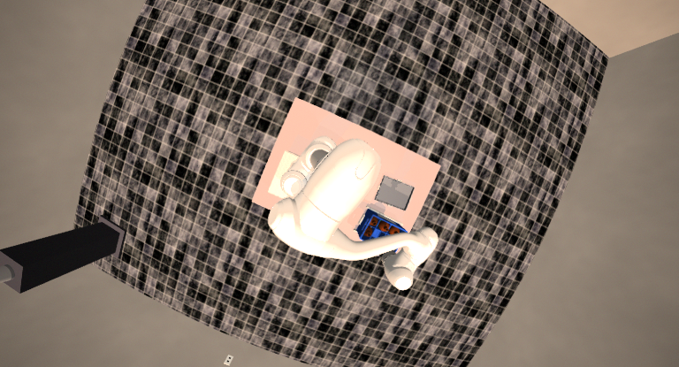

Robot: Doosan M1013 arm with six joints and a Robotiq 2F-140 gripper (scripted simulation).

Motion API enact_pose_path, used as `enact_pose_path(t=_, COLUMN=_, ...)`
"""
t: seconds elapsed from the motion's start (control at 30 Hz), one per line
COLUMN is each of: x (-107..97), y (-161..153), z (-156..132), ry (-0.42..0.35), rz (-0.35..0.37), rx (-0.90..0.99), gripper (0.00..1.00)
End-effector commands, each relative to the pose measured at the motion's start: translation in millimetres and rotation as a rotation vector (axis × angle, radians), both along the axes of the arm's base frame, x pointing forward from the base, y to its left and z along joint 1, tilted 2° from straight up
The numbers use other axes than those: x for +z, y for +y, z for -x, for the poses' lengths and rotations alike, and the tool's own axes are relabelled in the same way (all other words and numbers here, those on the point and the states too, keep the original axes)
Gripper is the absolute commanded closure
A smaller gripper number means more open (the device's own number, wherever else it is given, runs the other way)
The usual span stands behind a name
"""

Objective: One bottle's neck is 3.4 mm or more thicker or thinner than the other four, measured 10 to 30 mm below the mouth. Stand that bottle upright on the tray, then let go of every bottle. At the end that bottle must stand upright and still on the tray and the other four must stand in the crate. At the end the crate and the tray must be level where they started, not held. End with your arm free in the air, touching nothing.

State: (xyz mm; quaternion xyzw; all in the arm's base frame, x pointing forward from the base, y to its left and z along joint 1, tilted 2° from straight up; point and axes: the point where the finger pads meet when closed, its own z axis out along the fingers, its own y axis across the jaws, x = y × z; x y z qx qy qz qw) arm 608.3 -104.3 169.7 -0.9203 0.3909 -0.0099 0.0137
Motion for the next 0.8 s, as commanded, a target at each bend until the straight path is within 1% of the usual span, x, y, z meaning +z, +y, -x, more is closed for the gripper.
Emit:
enact_pose_path(t=0.0, x=-2.6, y=-13.4, z=39.7, ry=-0.003, rz=-0.001, rx=0.001, gripper=1.0)
enact_pose_path(t=0.13, x=-3.1, y=-14.6, z=44.0, ry=-0.003, rz=-0.001, rx=0.001, gripper=1.0)
enact_pose_path(t=0.17, x=-3.1, y=-14.6, z=44.0, ry=-0.003, rz=-0.001, rx=0.001, gripper=0.62)
enact_pose_path(t=0.77, x=-3.1, y=-14.6, z=44.0, ry=-0.003, rz=-0.001, rx=0.001, gripper=0.62)
